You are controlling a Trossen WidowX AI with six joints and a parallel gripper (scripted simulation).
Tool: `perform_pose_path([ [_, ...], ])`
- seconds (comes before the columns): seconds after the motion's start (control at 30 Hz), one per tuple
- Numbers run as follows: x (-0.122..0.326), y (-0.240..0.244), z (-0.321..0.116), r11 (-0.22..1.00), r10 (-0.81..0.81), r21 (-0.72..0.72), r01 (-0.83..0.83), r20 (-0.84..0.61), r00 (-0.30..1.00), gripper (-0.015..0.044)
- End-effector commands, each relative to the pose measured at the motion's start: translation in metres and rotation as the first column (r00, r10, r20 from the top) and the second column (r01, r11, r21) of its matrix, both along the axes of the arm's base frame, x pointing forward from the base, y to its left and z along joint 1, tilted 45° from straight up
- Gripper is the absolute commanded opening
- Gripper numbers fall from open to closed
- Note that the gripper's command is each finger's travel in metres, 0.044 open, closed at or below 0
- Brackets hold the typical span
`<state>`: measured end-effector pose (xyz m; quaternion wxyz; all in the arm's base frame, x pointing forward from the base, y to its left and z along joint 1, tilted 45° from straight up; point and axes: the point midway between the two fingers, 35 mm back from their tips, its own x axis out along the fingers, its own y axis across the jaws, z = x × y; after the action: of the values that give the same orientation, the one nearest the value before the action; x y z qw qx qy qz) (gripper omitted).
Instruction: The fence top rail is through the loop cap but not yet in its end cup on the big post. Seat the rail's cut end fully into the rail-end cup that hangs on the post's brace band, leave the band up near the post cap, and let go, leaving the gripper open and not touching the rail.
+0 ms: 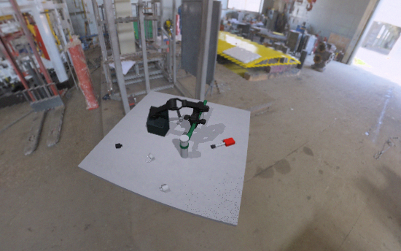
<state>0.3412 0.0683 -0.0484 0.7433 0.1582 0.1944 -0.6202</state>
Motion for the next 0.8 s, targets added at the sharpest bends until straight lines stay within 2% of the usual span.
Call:
perform_pose_path([
  [0.0, 0.0008, -0.0024, 0.0065, 1.0, 0.006, -0.013, -0.006, 0.003, 1.0, 0.0],
  [0.77, 0.0, 0.0, 0.0, 1.0, 0.0, 0.0, 0.0, 0.0, 1.0, 0.0],
])
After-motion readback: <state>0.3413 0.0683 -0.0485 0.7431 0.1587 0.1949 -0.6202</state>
